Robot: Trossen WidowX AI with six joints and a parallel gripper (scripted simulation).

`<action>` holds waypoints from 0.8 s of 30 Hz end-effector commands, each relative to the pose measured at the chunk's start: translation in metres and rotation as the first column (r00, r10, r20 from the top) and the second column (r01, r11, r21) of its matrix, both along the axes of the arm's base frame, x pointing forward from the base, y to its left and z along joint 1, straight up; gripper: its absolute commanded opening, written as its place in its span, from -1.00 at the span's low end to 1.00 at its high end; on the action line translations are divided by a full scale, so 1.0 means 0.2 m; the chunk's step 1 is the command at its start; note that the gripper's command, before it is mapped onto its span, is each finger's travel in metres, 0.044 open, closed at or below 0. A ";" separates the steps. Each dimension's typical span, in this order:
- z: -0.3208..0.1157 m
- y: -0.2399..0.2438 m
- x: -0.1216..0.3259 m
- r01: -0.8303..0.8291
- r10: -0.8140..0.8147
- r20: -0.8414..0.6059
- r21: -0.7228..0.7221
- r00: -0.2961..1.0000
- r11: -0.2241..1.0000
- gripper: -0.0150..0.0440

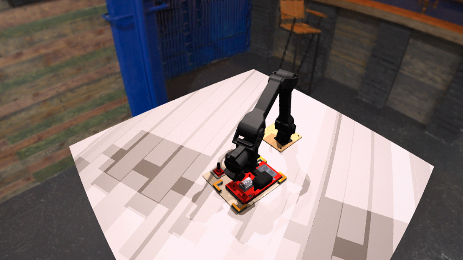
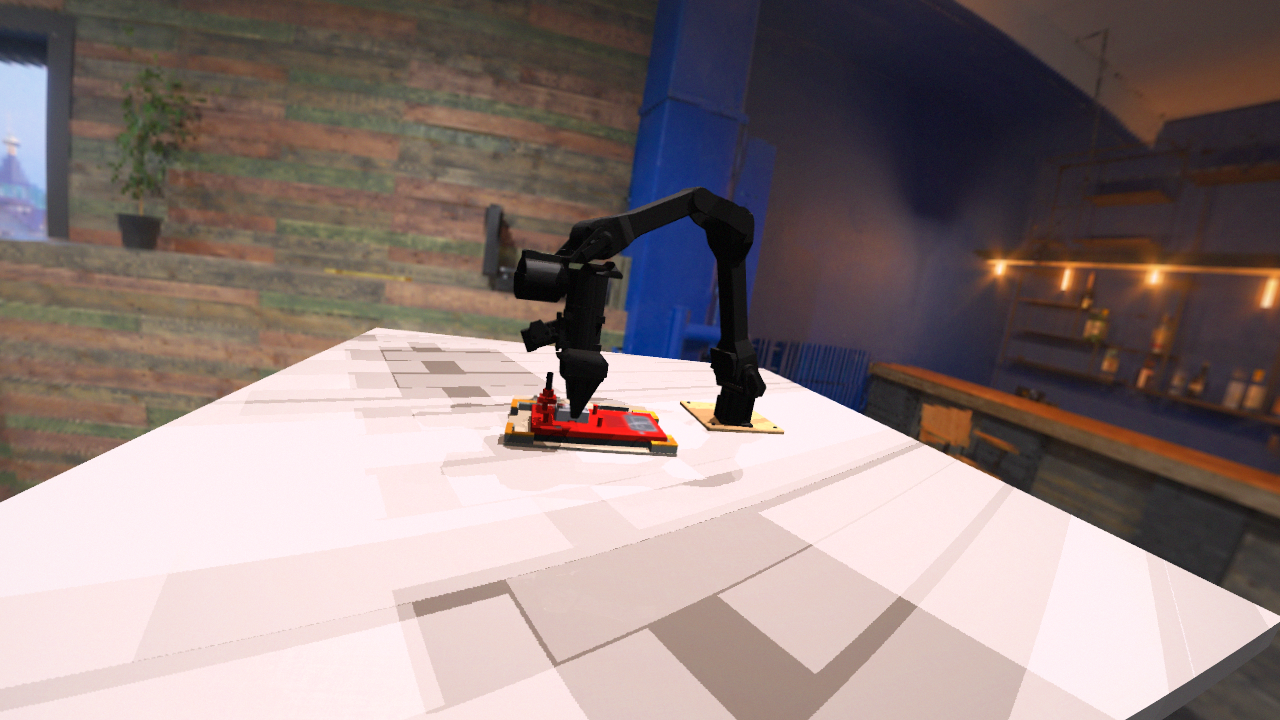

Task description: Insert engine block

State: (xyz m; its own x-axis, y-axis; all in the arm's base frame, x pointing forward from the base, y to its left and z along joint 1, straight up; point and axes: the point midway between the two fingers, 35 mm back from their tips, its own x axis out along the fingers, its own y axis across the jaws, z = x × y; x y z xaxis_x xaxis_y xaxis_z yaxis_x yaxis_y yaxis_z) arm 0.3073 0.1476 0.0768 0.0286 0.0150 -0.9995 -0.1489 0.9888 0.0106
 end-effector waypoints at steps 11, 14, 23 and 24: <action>0.07 0.00 -0.01 -0.001 0.001 -0.001 -0.002 1.000 1.000 0.82; 0.07 0.00 -0.01 -0.001 0.001 -0.001 -0.002 1.000 1.000 0.56; 0.07 0.00 -0.01 -0.001 0.001 -0.001 -0.002 1.000 1.000 -0.25; 0.07 0.00 -0.01 -0.001 0.001 -0.001 -0.002 1.000 1.000 -0.33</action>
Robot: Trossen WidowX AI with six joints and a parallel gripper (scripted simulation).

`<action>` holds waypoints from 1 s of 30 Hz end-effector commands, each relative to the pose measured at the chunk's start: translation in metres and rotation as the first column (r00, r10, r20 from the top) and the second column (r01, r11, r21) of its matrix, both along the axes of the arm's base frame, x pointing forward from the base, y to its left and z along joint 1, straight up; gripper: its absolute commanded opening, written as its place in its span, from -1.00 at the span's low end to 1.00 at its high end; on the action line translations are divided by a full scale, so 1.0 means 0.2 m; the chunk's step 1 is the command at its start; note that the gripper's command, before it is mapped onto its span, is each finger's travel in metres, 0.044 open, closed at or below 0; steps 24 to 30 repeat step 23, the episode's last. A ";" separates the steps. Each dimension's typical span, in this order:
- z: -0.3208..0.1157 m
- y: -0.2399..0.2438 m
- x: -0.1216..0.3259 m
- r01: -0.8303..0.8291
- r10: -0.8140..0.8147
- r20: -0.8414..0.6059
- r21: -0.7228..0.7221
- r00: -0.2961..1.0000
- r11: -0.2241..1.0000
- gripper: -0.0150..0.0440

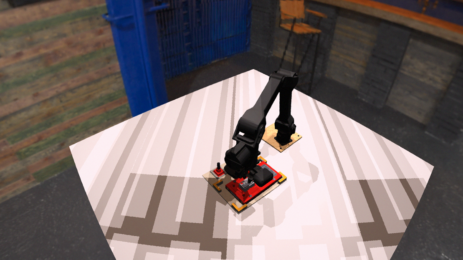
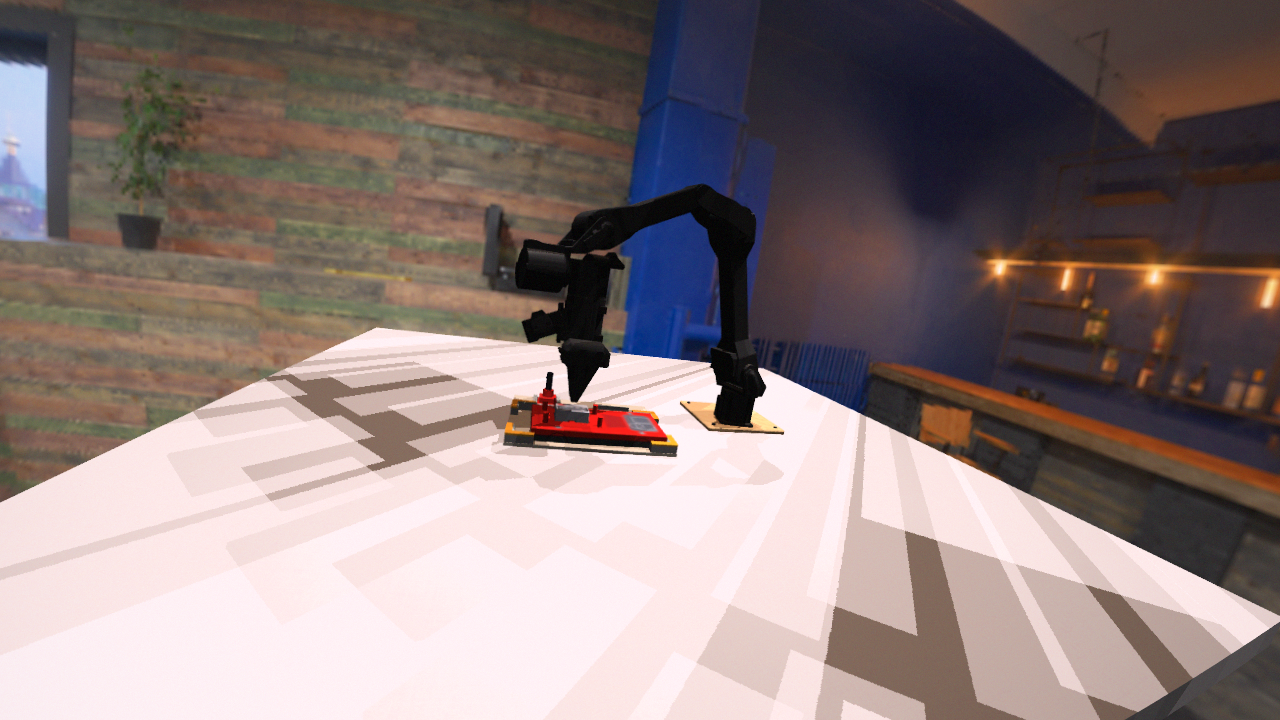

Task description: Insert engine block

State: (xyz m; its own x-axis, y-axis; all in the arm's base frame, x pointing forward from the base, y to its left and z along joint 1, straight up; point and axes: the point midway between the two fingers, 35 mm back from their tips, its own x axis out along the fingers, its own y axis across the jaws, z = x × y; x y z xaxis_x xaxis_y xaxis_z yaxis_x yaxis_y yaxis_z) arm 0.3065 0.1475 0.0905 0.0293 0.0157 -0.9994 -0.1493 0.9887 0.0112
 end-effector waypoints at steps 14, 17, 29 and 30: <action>0.00 0.00 0.00 -0.001 0.001 -0.002 -0.002 1.000 1.000 -0.49; 0.00 0.00 0.00 -0.001 0.001 -0.002 -0.002 1.000 1.000 -0.49; 0.00 0.00 0.00 -0.001 0.001 -0.002 -0.002 1.000 1.000 -0.14; 0.00 0.00 0.00 -0.001 0.001 -0.002 -0.002 1.000 1.000 -0.14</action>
